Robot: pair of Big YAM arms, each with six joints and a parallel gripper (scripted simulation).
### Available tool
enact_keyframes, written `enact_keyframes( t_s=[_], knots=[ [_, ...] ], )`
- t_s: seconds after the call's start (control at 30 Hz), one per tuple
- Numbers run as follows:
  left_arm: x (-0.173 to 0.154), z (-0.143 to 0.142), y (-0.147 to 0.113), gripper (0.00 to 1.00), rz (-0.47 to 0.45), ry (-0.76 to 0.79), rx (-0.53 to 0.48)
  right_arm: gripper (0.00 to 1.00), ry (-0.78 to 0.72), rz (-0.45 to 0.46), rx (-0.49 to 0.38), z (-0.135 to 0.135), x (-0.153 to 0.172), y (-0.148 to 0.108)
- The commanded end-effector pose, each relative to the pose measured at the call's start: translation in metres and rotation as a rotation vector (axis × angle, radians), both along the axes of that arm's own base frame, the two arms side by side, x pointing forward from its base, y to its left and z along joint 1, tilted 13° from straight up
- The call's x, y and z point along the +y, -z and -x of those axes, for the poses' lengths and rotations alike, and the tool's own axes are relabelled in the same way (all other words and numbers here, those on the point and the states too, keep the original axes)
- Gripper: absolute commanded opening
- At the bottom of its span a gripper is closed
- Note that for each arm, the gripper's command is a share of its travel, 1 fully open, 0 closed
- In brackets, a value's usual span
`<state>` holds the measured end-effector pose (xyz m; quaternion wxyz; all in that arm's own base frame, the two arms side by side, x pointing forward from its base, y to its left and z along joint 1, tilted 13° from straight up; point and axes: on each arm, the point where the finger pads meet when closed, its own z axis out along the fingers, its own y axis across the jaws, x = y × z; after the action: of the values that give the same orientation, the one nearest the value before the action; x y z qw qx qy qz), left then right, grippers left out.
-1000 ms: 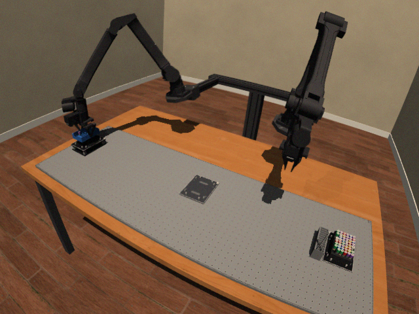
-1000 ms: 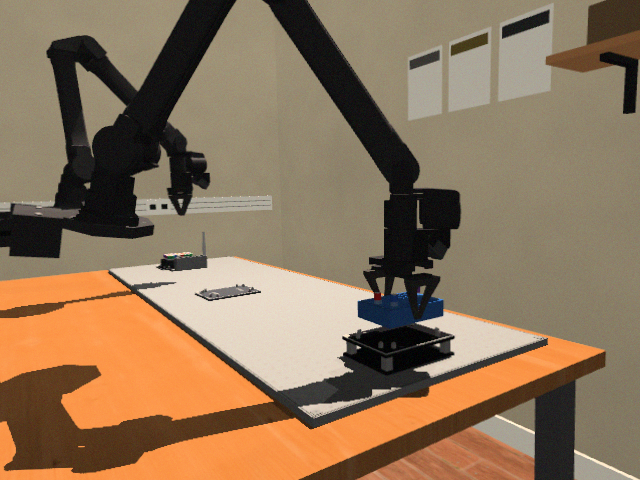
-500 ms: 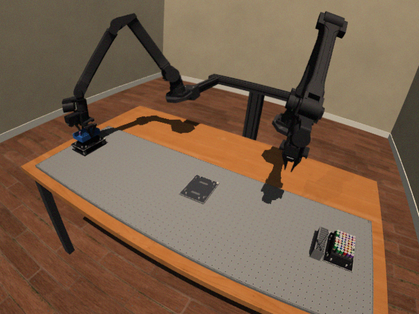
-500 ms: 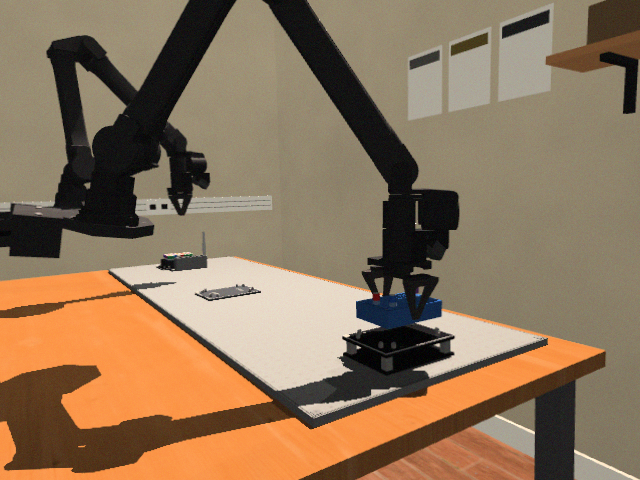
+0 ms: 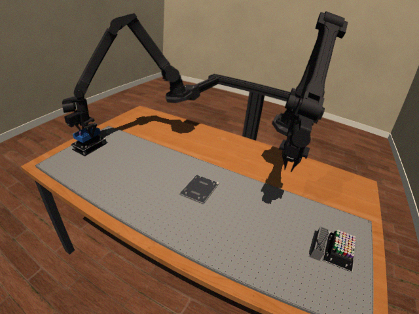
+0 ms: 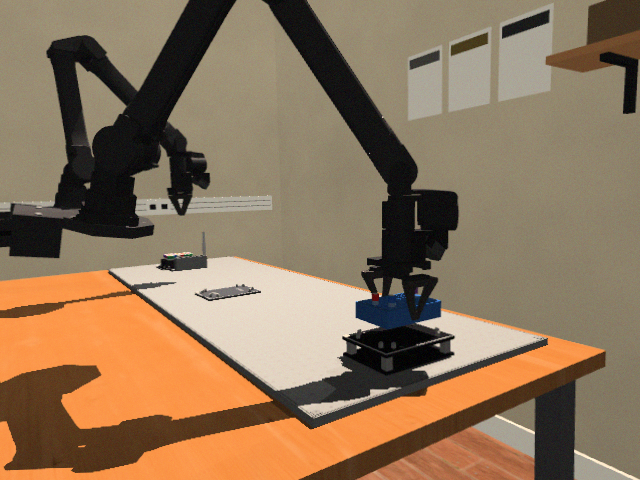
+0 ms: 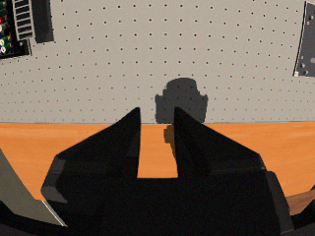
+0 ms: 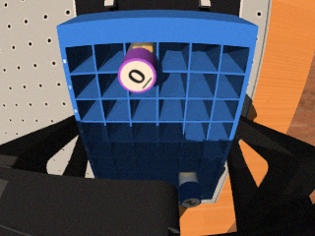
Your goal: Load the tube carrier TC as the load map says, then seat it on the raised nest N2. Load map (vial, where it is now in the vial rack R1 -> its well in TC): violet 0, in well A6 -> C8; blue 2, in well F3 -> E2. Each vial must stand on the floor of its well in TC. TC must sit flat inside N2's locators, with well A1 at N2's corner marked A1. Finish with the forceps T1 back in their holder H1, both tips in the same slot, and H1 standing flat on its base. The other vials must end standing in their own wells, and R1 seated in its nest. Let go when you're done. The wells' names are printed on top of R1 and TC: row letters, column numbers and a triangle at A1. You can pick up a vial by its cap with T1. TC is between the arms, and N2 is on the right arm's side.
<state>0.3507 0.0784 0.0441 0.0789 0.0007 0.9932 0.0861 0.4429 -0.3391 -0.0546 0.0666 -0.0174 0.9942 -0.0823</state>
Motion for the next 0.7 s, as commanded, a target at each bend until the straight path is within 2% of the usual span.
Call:
enact_keyframes(
  t_s=[0.0,0.23,0.67],
  knots=[
    [0.0006,0.0024,0.0015,0.24,0.002,-0.01,0.017,0.0,0.0,0.038,-0.056,-0.0166,-0.0024,-0.0267],
    [0.0006,0.0024,0.0015,0.24,0.002,-0.01,0.017,0.0,0.0,0.029,-0.045,-0.0118,0.001,-0.0199],
    [0.0006,0.0024,0.0015,0.24,0.002,-0.01,0.017,0.0,-0.001,0.035,-0.052,-0.015,-0.0006,-0.0229]
  ],
)
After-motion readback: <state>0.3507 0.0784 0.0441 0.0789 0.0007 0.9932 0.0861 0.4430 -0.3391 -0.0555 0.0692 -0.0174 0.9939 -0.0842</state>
